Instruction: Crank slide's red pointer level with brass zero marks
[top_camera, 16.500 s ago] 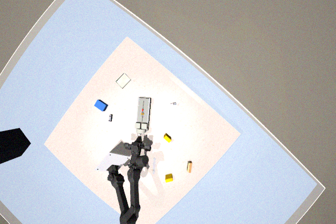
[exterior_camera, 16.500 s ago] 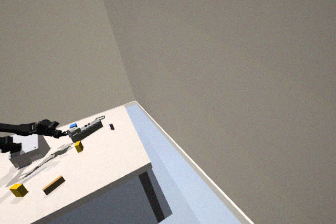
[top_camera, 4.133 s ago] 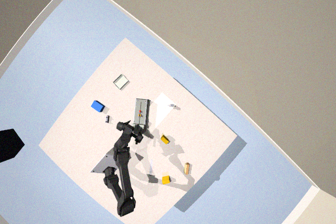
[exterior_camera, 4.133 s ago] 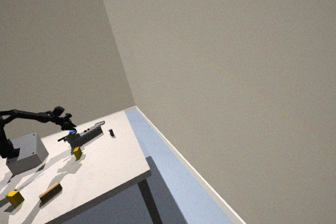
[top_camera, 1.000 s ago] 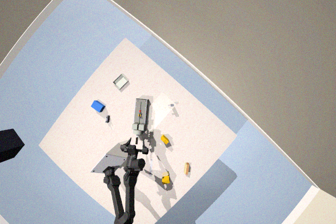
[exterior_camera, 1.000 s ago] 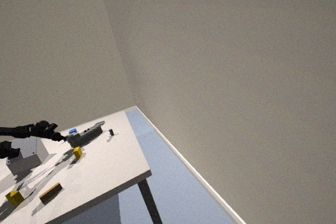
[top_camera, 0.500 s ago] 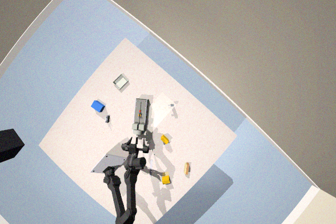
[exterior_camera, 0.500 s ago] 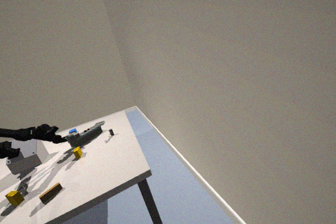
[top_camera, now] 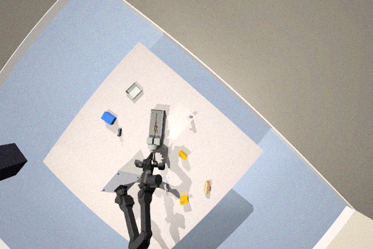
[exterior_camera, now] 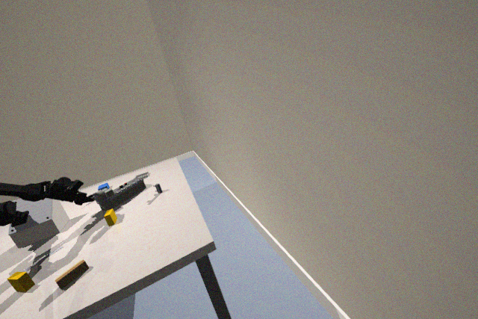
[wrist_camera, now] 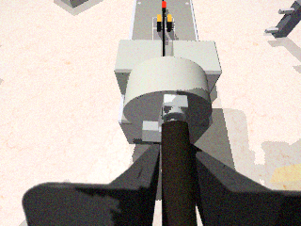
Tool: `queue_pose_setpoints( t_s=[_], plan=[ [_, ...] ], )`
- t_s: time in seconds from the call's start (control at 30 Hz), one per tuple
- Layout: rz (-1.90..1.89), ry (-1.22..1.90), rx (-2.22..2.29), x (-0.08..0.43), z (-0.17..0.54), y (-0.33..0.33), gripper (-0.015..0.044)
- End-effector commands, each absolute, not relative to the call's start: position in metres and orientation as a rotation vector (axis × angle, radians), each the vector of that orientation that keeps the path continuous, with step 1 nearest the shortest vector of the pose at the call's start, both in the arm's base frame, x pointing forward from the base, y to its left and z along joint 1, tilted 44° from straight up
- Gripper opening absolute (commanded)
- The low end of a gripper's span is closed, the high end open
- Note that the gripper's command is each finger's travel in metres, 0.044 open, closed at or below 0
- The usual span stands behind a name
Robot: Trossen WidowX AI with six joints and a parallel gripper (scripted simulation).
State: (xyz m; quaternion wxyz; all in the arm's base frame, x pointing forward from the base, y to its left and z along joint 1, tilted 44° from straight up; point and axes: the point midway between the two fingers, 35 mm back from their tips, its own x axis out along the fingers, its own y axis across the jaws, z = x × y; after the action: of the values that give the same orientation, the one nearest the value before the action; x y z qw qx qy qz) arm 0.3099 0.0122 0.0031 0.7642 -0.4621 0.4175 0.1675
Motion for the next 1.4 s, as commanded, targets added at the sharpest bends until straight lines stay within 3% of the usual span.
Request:
queue_pose_setpoints(
  t_s=[0.0,1.37],
  plan=[
    [0.369,0.906,-1.007,0.3097,0.0025,0.0126,0.0000],
    [0.369,0.906,-1.007,0.3195,0.0086,0.0030,0.0000]
  ],
)
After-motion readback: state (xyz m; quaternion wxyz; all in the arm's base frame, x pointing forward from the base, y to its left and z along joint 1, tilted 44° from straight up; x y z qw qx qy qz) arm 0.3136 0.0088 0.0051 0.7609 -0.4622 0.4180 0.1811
